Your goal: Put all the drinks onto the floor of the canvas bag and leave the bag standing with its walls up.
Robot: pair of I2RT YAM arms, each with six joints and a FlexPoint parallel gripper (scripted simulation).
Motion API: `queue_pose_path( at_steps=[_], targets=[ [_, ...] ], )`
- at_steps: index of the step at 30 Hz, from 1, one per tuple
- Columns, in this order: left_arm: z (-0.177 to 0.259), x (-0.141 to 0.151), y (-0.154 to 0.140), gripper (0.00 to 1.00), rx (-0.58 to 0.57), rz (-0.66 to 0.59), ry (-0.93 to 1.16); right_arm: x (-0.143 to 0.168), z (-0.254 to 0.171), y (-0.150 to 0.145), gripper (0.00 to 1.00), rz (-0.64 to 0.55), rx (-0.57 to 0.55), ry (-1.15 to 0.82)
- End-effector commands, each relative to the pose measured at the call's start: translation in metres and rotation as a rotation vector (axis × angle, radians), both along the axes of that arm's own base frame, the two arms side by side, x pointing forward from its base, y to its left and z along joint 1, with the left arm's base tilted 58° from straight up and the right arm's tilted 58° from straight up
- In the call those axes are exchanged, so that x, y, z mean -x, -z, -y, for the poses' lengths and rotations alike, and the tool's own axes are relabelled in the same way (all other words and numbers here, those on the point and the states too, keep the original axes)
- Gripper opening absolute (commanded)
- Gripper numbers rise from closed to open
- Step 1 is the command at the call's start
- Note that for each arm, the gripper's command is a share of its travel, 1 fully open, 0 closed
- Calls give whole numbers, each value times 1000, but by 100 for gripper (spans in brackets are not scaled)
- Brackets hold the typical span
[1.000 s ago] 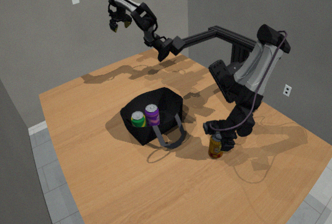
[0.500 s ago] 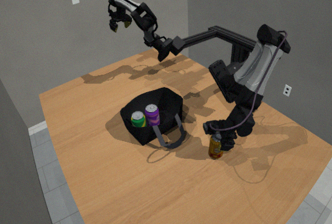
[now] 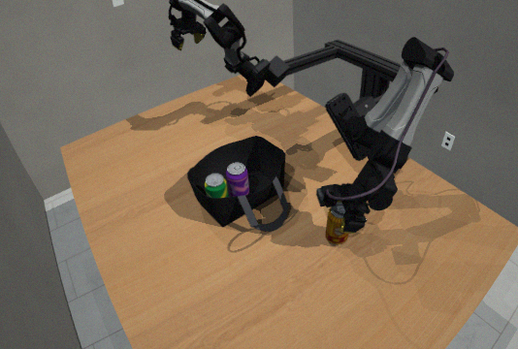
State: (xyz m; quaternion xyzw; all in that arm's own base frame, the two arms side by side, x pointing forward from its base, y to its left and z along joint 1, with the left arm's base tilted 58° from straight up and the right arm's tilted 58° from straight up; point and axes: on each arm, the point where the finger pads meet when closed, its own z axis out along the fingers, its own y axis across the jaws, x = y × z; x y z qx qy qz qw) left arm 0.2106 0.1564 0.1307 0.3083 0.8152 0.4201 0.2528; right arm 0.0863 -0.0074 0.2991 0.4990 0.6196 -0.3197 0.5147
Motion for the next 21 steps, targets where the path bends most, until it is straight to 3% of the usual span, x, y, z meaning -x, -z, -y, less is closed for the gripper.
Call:
queue_pose_path(
  at_steps=[1, 21],
  targets=[
    [7, -7, -28, 67, -23, 73, 27, 1, -8, -2, 86, -17, 19, 13],
    [41, 18, -50, 67, -6, 59, -12, 1, -8, -2, 86, -17, 19, 13]
  ],
)
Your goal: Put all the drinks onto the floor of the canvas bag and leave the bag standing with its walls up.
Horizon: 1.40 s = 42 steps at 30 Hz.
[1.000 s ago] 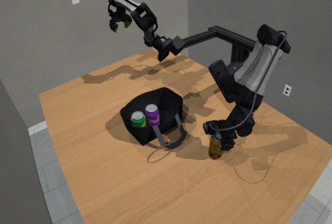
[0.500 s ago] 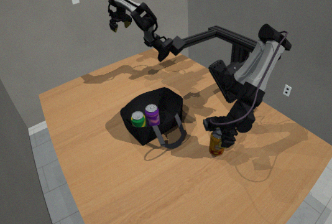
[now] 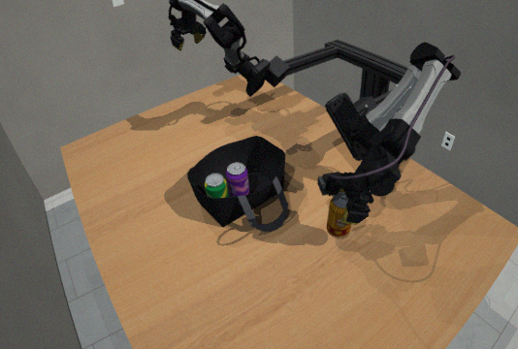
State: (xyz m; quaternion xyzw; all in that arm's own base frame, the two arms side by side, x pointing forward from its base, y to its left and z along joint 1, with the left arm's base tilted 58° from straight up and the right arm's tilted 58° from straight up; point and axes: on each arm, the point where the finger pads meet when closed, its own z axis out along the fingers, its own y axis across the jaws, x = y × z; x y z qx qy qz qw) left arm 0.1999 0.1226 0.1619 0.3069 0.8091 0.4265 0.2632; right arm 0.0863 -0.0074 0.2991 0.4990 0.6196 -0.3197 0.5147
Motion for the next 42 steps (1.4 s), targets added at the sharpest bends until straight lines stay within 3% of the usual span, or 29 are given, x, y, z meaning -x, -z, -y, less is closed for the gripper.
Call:
queue_pose_path(
  at_steps=[1, 16, 19, 23, 25, 28, 34, 35, 39, 40, 42],
  targets=[
    [10, -1, -24, 67, 0, 64, 21, 1, -8, -2, 86, -17, 19, 13],
    [7, -5, -31, 67, -24, 103, 42, 1, -8, -2, 86, -17, 19, 13],
    [10, -6, -12, 67, 1, 72, 48, 1, -8, -2, 86, -17, 19, 13],
    [10, -6, -28, 67, -12, 108, 47, 1, -8, -2, 86, -17, 19, 13],
    [10, -6, -11, 67, 2, 75, 47, 1, -8, -2, 86, -17, 19, 13],
    [10, -6, -26, 67, -12, 107, 47, 1, -8, -2, 86, -17, 19, 13],
    [10, -6, -19, 67, -6, 95, 46, 1, -8, -2, 86, -17, 19, 13],
    [10, -5, -12, 67, 19, 48, 43, 1, -8, -2, 86, -17, 19, 13],
    [9, -7, -26, 67, -6, 108, 44, 1, -8, -2, 86, -17, 19, 13],
    [7, 8, -15, 67, 4, 39, -18, 1, -8, -2, 86, -17, 19, 13],
    [11, 10, -16, 67, 4, 34, -21, 1, -8, -2, 86, -17, 19, 13]
  ],
)
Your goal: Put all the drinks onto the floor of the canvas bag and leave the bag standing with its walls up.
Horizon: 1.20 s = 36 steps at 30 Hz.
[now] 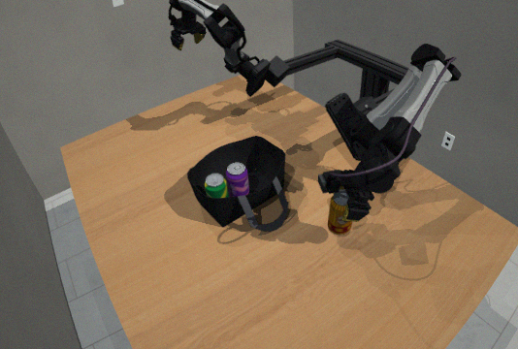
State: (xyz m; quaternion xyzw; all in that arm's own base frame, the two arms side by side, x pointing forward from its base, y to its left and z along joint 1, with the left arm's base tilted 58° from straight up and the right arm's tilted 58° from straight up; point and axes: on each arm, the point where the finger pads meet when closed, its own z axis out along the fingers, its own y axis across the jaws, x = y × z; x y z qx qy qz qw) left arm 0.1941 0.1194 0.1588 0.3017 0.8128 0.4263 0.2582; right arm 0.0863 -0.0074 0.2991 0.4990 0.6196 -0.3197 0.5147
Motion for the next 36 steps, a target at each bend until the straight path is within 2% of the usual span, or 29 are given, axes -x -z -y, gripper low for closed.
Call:
queue_pose_path(
  at_steps=[1, 3, 4, 6, 8, 20, 21, 23, 24, 26, 31, 33, 36],
  targets=[
    [10, 5, -21, 67, 0, 42, -5, 1, -8, -2, 86, -17, 19, 13],
    [13, 6, -27, 67, -2, 52, -8, 1, -8, -2, 86, -17, 19, 13],
    [18, -2, -34, 67, -5, 84, 42, 1, -8, -2, 86, -17, 19, 13],
    [18, -2, -34, 67, -5, 84, 42, 1, -8, -2, 86, -17, 19, 13],
    [17, 10, -33, 67, -6, 57, -18, 1, -8, -2, 86, -17, 19, 13],
    [38, 20, -48, 67, 5, 52, -43, 1, -8, -2, 86, -17, 19, 13],
    [47, 11, -50, 67, 11, 58, 24, 1, -8, -2, 86, -17, 19, 13],
    [47, 11, -50, 67, 11, 58, 24, 1, -8, -2, 86, -17, 19, 13],
    [42, 21, -49, 67, 12, 53, -42, 1, -8, -2, 86, -17, 19, 13],
    [49, 10, -51, 67, 22, 66, 37, 1, -8, -2, 86, -17, 19, 13],
    [48, 8, -57, 67, 28, 102, 55, 1, -8, -2, 86, -17, 19, 13],
    [46, 9, -41, 67, 23, 69, 48, 1, -8, -2, 86, -17, 19, 13],
    [45, 9, -49, 67, 27, 93, 41, 1, -8, -2, 86, -17, 19, 13]
  ],
)
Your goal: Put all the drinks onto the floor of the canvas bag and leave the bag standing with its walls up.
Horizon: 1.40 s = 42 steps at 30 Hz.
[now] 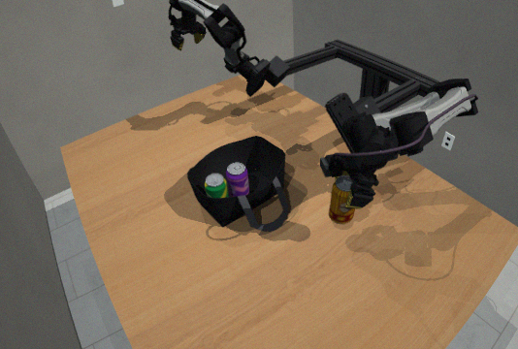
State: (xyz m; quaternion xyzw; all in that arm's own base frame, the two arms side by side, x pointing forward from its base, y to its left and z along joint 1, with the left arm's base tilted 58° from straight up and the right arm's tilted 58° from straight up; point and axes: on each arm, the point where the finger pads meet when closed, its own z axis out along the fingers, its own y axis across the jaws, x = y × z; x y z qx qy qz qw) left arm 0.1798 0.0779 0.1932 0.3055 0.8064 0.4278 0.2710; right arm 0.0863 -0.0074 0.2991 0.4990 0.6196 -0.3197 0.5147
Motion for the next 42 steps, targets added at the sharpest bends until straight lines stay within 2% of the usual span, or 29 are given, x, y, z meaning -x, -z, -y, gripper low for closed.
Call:
queue_pose_path(
  at_steps=[1, 4, 6, 12, 13, 18, 19, 21, 22, 33, 35, 36, 38, 39, 40, 41, 42],
  targets=[
    [4, -5, -18, 67, 32, 82, 22, 1, -8, -2, 86, -17, 19, 13],
    [5, -5, -20, 67, 45, 95, 19, 1, -8, -2, 86, -17, 19, 13],
    [3, -5, -5, 67, 26, 54, 17, 1, -8, -2, 86, -17, 19, 13],
    [5, -7, -16, 67, 41, 79, 19, 1, -8, -2, 86, -17, 19, 13],
    [-3, 9, -11, 67, 10, 32, -61, 1, -8, -2, 86, -17, 19, 13],
    [8, 11, -19, 67, 15, 46, -57, 1, -8, -2, 86, -17, 19, 13],
    [18, 2, -21, 67, 22, 38, 13, 1, -8, -2, 86, -17, 19, 13],
    [18, 2, -21, 67, 22, 38, 13, 1, -8, -2, 86, -17, 19, 13],
    [11, 13, -22, 67, 14, 44, -67, 1, -8, -2, 86, -17, 19, 13],
    [33, 18, -32, 67, 22, 23, -75, 1, -8, -2, 86, -17, 19, 13],
    [44, 13, -34, 67, 68, 59, -81, 1, -8, -2, 86, -17, 19, 13],
    [45, 12, -33, 67, 10, 2, -29, 1, -8, -2, 86, -17, 19, 13],
    [45, 12, -33, 67, 10, 2, -29, 1, -8, -2, 86, -17, 19, 13],
    [56, 8, -36, 67, 124, 97, -85, 1, -8, -2, 86, -17, 19, 13],
    [61, 6, -36, 67, 151, 115, -90, 1, -8, -2, 86, -17, 19, 13],
    [54, 18, -26, 67, 9, -111, 63, 1, -8, -2, 86, -17, 19, 13],
    [50, 15, -33, 67, 38, -25, 2, 1, -8, -2, 86, -17, 19, 13]
  ],
)
